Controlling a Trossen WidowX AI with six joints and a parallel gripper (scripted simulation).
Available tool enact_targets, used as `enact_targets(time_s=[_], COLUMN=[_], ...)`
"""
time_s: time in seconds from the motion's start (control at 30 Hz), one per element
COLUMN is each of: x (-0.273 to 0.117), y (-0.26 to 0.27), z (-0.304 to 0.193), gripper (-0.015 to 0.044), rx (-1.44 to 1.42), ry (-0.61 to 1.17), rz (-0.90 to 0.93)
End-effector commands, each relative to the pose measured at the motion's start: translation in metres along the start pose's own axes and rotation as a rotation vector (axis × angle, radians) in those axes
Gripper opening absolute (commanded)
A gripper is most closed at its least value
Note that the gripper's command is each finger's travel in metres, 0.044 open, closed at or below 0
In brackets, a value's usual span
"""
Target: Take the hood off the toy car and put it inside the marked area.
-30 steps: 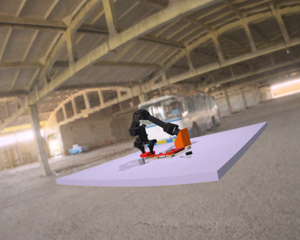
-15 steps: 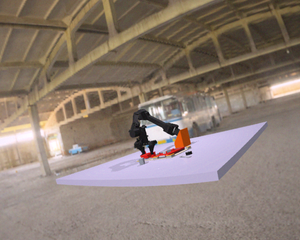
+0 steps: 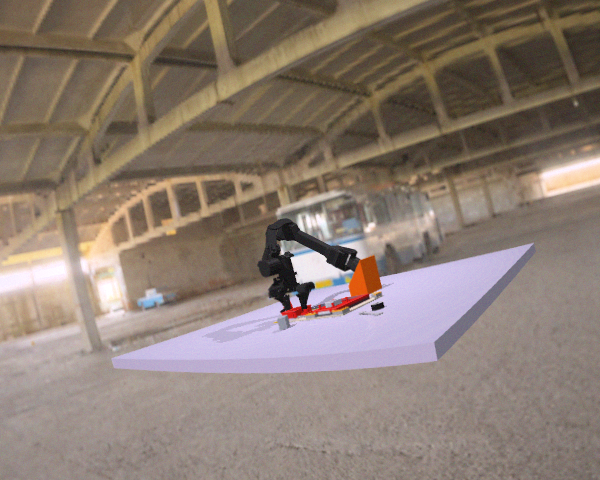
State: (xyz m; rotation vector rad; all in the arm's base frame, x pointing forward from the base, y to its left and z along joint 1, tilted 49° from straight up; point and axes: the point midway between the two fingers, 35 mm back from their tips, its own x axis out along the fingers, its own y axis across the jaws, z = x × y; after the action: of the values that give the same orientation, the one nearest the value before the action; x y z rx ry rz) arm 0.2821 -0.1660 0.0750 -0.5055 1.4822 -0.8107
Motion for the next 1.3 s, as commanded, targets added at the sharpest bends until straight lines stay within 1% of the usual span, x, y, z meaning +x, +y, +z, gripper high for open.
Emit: enact_targets(time_s=[0.0, 0.4, 0.53, 0.7, 0.77, 1.27], x=[0.0, 0.0, -0.016, -0.059, -0.07, -0.072], y=[0.0, 0.0, 0.001, 0.002, 0.002, 0.002], z=[0.0, 0.0, 0.002, 0.001, 0.0, 0.0], gripper=[0.0131, 0.044, 0.044, 0.044, 0.044, 0.044], rx=[0.001, 0.001, 0.001, -0.001, -0.001, -0.001], ry=[0.0, 0.0, 0.0, 0.001, 0.0, 0.0], rz=[0.0, 0.0, 0.002, -0.003, -0.006, -0.006])
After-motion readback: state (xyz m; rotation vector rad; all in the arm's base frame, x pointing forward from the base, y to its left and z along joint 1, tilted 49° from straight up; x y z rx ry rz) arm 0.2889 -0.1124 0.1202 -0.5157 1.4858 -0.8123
